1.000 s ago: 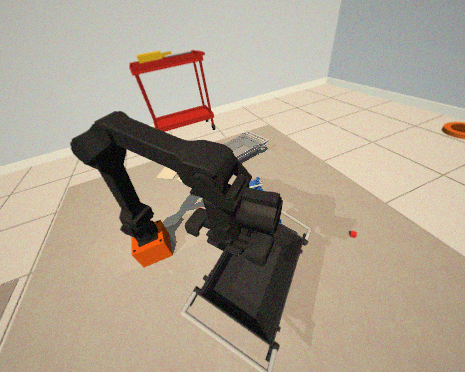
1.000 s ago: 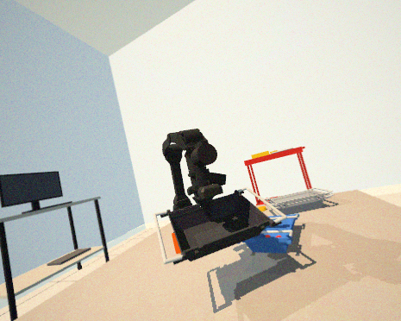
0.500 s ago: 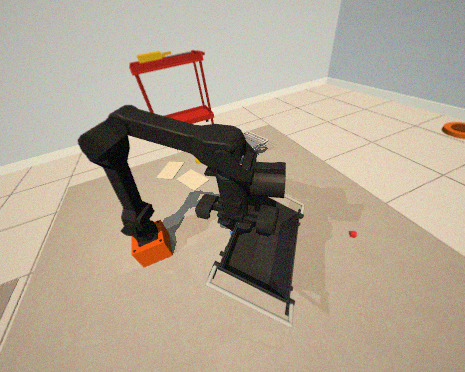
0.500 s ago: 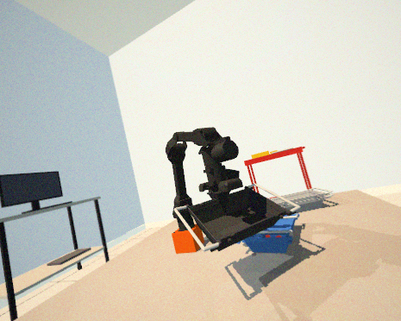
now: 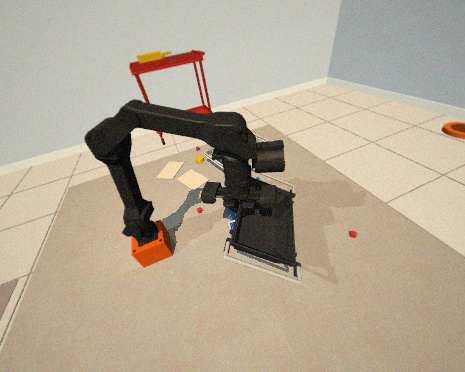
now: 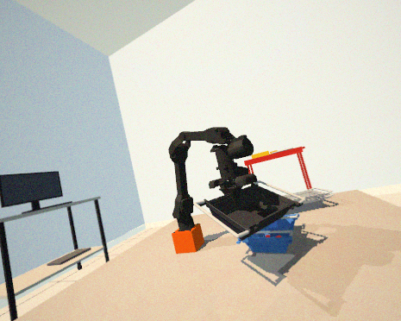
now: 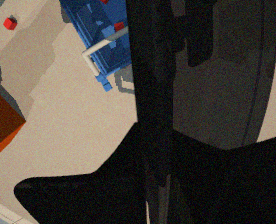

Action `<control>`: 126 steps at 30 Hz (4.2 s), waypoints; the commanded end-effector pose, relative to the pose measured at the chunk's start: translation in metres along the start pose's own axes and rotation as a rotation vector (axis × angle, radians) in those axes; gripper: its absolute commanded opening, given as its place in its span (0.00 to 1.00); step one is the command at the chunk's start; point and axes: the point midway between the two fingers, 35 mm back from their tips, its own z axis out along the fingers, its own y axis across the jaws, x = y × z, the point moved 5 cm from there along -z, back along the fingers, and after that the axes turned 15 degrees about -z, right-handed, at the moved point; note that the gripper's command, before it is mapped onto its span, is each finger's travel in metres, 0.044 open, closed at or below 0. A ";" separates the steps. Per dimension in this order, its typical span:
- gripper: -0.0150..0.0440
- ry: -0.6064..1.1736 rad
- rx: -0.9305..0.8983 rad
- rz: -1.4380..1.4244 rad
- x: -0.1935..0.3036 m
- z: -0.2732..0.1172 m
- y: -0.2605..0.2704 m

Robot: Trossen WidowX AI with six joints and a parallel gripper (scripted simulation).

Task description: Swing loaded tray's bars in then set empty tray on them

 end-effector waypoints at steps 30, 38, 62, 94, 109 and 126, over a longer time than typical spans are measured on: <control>0.25 -0.009 0.015 -0.326 -0.128 -0.004 0.006; 0.25 -0.011 0.015 -0.391 -0.153 -0.004 0.014; 0.25 -0.011 0.015 -0.391 -0.153 -0.004 0.014; 0.25 -0.011 0.015 -0.391 -0.153 0.011 0.012; 0.25 -0.011 0.015 -0.391 -0.154 0.038 0.012; 0.25 -0.011 0.015 -0.391 -0.153 0.058 0.018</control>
